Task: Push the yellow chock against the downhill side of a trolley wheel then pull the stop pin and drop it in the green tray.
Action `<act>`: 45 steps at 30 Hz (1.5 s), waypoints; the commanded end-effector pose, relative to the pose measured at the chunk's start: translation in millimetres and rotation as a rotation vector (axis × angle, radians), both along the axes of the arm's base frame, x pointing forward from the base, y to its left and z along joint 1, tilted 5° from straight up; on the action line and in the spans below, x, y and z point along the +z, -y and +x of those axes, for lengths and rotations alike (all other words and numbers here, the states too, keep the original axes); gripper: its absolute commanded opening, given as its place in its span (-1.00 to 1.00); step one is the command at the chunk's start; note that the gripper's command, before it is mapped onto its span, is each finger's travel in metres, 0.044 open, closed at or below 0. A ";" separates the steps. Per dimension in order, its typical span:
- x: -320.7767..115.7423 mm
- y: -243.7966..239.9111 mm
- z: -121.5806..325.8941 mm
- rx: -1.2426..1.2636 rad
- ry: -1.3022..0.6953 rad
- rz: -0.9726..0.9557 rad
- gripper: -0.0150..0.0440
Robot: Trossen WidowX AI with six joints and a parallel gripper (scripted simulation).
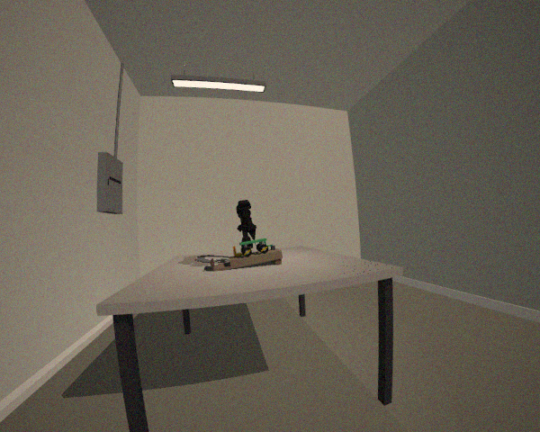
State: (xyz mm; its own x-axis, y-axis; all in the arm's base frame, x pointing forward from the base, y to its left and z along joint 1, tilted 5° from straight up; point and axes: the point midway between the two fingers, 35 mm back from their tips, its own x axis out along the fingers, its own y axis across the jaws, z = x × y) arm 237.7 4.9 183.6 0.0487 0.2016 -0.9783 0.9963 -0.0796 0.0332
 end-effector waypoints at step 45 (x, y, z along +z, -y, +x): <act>-10.4 109.3 -16.0 -0.440 -0.048 -0.060 -0.49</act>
